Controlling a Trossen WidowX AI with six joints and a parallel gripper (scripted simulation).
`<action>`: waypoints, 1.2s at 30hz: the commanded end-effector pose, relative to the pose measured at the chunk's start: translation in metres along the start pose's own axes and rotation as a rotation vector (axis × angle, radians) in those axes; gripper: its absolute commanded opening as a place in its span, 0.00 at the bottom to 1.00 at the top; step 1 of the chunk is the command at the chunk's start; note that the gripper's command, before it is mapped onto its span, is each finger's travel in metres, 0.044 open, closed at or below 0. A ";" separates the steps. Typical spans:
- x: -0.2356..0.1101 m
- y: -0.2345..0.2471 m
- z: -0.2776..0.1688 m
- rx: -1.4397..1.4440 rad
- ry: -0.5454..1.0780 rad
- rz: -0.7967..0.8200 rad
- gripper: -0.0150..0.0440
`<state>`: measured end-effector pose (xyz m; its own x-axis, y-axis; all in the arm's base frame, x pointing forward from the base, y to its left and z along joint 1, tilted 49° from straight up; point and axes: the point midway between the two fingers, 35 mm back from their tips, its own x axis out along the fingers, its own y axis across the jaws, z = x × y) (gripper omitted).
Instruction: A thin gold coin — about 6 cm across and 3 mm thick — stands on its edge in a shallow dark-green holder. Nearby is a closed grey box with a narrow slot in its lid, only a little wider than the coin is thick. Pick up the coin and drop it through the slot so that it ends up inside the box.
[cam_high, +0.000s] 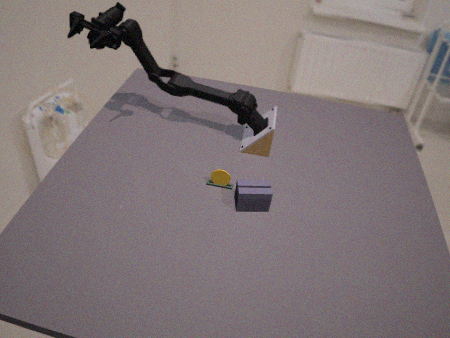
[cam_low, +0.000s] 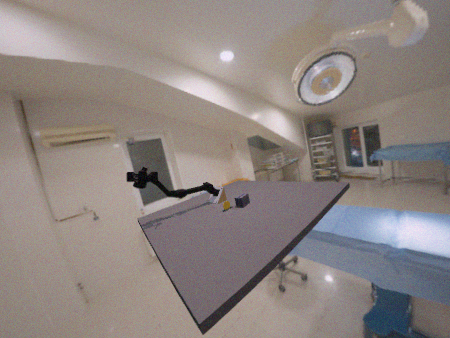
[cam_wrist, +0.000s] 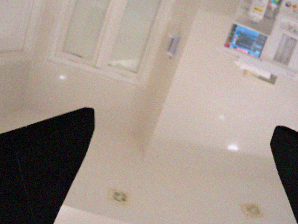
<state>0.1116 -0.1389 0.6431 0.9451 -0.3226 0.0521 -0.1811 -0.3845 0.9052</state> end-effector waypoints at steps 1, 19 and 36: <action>0.000 0.000 -0.001 -0.003 0.000 0.002 0.89; 0.011 -0.072 -0.141 -0.439 -0.002 0.149 0.53; 0.067 -0.168 -0.193 -0.764 -0.056 0.101 0.53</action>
<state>0.2382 0.0606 0.5938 0.9118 -0.3736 0.1706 -0.0563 0.2977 0.9530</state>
